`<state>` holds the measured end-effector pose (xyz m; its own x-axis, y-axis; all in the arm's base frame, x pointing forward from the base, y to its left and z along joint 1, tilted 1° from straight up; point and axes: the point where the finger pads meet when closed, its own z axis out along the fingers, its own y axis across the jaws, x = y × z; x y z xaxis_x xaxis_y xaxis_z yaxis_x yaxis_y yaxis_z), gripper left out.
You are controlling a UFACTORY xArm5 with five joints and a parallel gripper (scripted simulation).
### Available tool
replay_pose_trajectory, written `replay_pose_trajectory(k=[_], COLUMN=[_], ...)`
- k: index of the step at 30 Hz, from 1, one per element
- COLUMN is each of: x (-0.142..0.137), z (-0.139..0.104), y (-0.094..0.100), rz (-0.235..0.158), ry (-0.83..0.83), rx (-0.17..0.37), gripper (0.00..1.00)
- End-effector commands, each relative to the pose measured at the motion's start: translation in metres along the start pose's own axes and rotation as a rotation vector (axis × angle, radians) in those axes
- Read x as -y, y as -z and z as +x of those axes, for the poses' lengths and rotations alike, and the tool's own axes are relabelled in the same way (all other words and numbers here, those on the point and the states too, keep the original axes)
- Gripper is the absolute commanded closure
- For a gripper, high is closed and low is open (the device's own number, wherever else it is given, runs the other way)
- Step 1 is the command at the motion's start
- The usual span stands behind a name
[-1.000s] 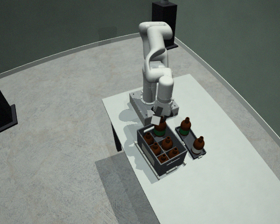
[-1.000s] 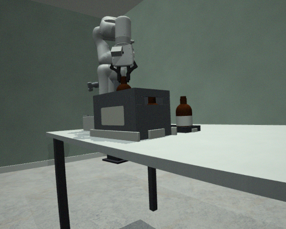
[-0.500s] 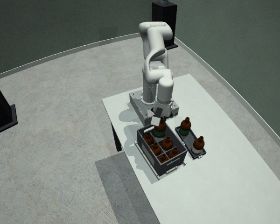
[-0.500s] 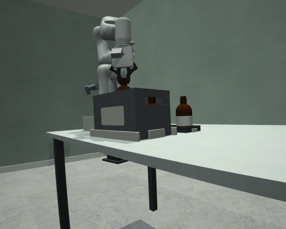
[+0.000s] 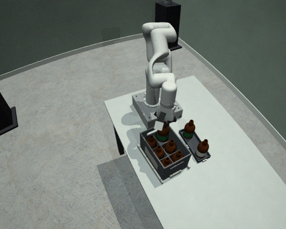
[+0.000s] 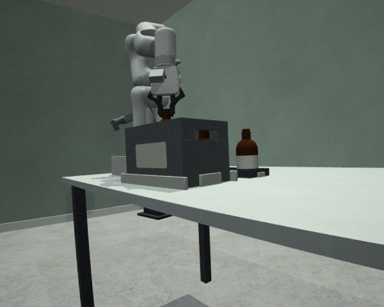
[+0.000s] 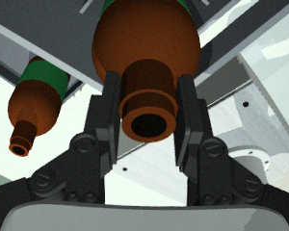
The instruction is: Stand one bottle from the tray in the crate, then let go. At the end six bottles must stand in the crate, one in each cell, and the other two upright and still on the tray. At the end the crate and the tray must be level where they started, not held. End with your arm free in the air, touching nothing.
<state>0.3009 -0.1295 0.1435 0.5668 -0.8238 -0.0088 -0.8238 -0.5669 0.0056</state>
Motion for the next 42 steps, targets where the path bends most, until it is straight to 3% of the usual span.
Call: replay_pose_trajectory(k=[1, 19, 42], x=[0.001, 0.001, 0.001], z=[0.001, 0.001, 0.001], y=[-0.003, -0.015, -0.016], rz=[0.002, 0.002, 0.002], ry=[0.0, 0.0, 0.0], rx=[-0.003, -0.003, -0.003], gripper=[1.0, 1.0, 1.0])
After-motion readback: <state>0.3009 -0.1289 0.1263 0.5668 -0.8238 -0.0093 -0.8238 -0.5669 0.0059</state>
